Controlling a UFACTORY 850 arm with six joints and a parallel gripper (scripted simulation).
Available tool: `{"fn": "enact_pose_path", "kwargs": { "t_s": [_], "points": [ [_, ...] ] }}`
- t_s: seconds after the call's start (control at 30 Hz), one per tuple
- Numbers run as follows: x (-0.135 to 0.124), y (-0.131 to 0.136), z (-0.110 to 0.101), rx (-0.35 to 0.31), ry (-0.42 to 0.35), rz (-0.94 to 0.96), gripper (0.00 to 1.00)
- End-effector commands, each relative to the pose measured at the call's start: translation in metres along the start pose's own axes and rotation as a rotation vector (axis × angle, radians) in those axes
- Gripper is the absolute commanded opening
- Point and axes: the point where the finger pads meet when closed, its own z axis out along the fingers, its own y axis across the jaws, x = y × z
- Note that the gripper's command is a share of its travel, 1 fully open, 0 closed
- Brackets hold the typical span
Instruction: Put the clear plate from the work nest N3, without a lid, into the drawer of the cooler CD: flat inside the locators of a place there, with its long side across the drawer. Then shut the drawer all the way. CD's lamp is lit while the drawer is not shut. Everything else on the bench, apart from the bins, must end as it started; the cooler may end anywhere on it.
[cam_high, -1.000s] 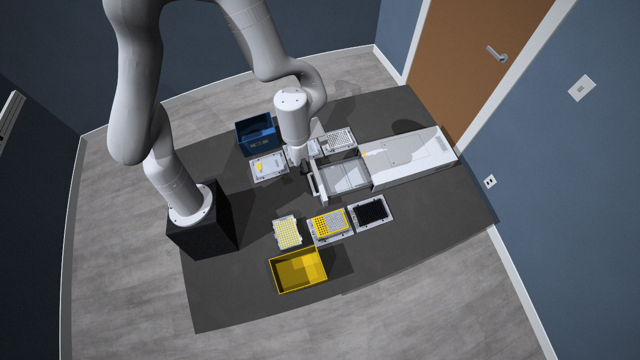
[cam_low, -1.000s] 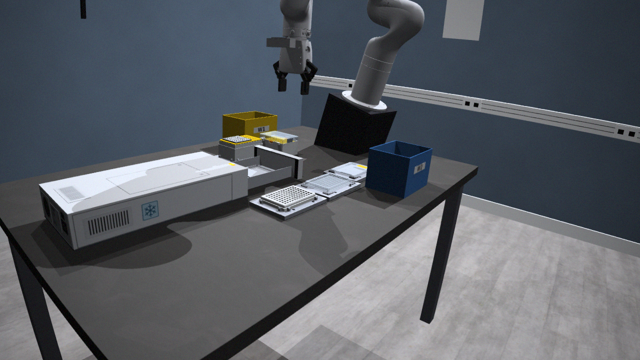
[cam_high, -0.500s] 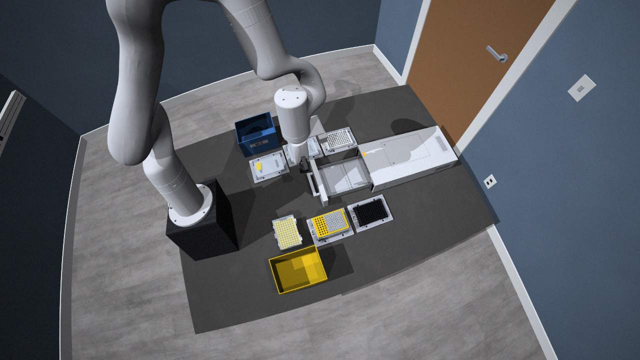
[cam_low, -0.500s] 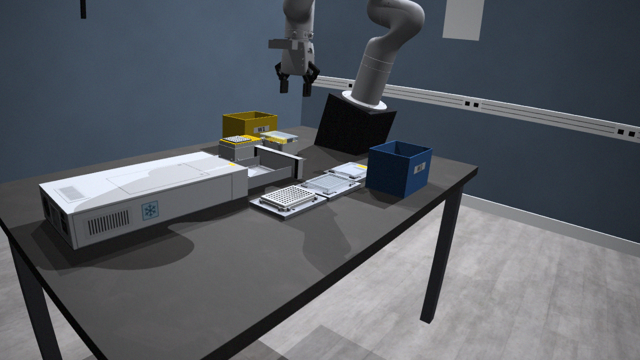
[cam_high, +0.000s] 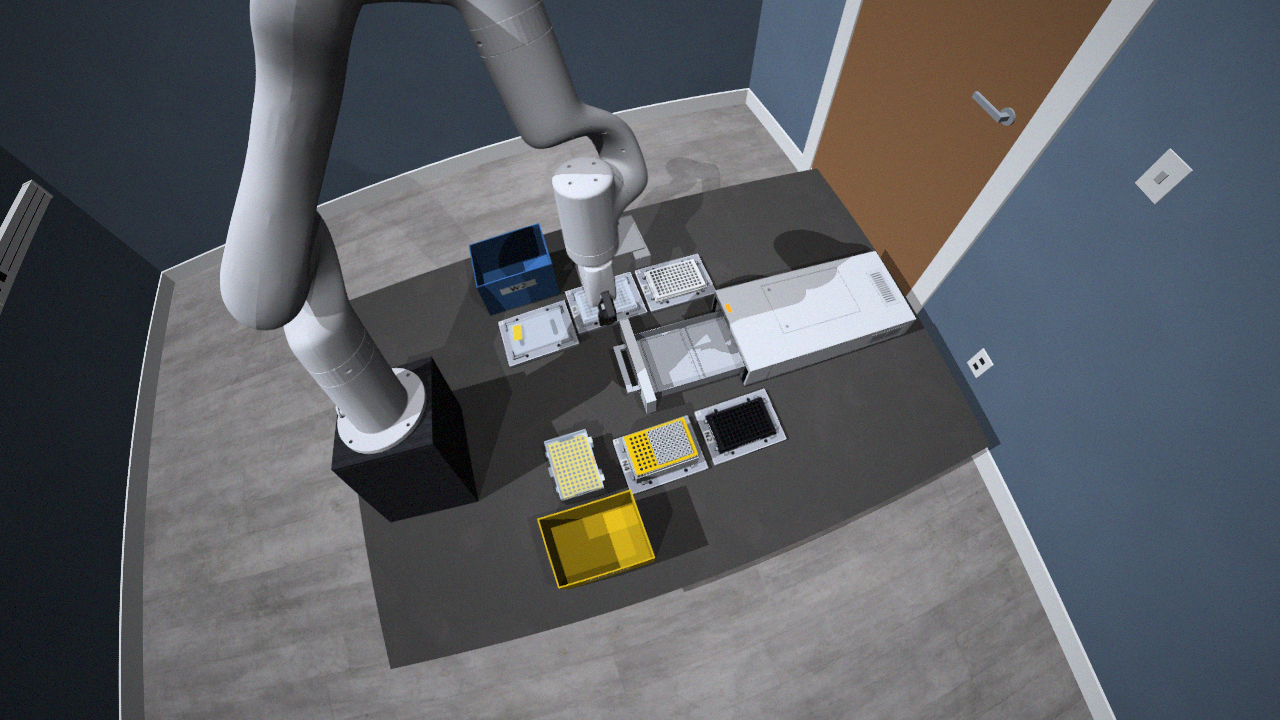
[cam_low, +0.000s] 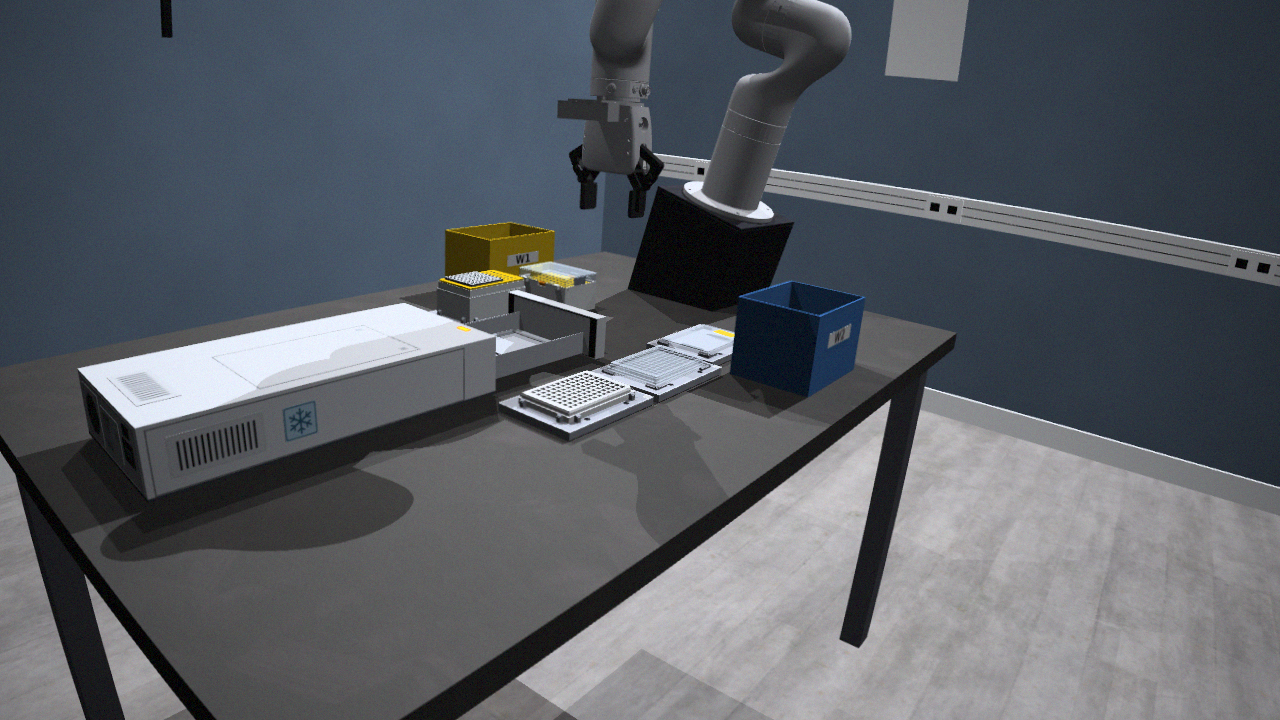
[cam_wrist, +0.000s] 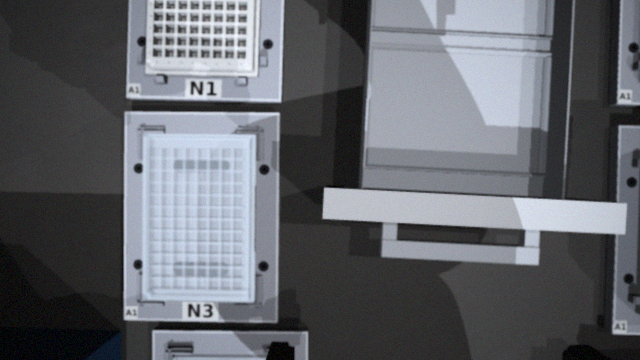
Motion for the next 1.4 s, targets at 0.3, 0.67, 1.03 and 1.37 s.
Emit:
{"fn": "enact_pose_path", "kwargs": {
  "t_s": [0.3, 0.67, 1.03, 1.37],
  "points": [
    [0.014, -0.048, 0.024, 0.000, 0.003, 0.000, 1.00],
    [0.025, -0.092, 0.047, 0.001, 0.003, 0.000, 1.00],
    [0.035, -0.129, 0.066, 0.001, 0.003, 0.000, 1.00],
    [0.035, -0.129, 0.066, 0.001, 0.003, 0.000, 1.00]
  ]
}}
